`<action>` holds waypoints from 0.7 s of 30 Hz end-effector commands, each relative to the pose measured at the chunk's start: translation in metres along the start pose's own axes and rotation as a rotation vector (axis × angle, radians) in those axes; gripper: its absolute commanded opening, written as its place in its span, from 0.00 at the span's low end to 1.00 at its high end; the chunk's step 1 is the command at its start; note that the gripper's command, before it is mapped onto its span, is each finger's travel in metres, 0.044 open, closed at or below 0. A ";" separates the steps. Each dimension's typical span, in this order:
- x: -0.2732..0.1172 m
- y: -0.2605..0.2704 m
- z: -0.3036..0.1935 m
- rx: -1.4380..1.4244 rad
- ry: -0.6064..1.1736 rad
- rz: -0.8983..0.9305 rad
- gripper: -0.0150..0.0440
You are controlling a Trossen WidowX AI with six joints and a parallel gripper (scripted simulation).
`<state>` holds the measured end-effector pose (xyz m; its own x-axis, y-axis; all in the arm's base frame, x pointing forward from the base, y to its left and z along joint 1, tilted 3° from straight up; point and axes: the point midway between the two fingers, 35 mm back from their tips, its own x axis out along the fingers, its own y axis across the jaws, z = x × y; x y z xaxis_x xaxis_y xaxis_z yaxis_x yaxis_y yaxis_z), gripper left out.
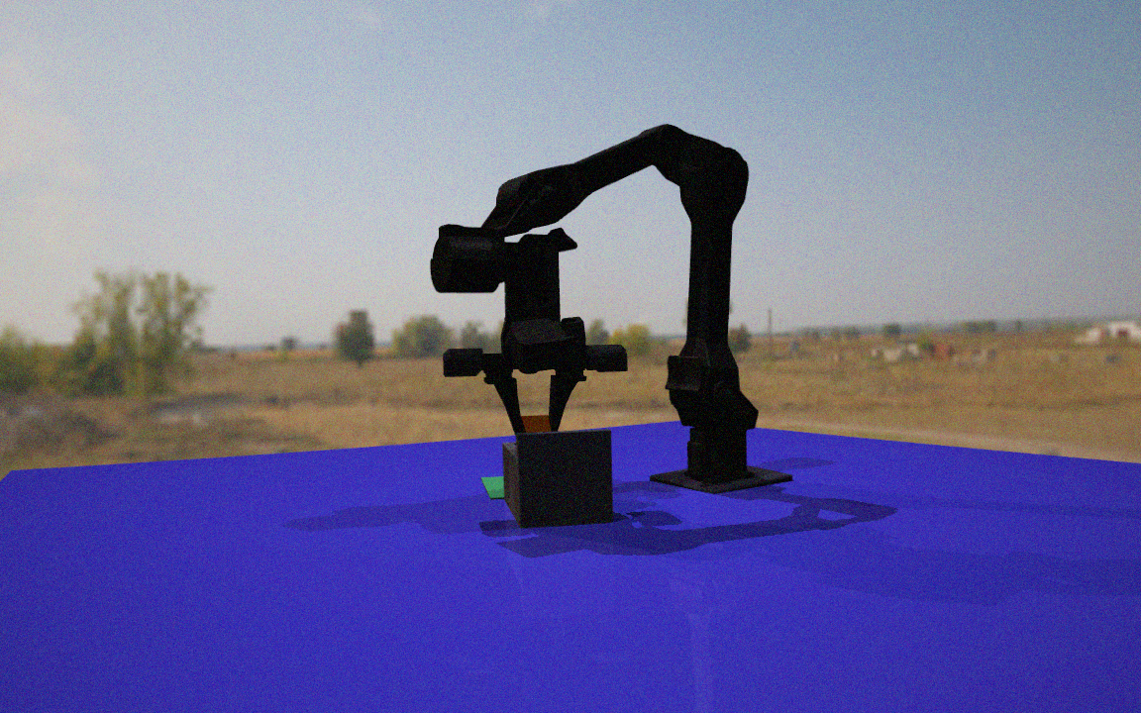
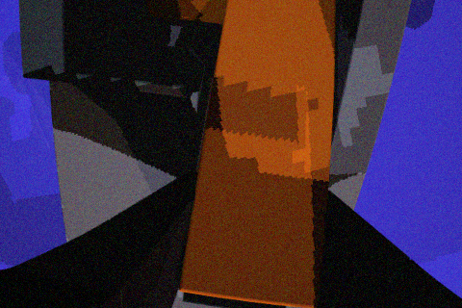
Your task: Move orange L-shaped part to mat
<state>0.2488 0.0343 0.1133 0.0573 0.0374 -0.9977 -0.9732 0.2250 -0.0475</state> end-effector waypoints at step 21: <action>-0.026 0.000 0.001 -0.001 -0.004 0.001 0.25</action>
<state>0.2469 0.0334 0.1325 0.0532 0.0367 -0.9979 -0.9728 0.2273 -0.0435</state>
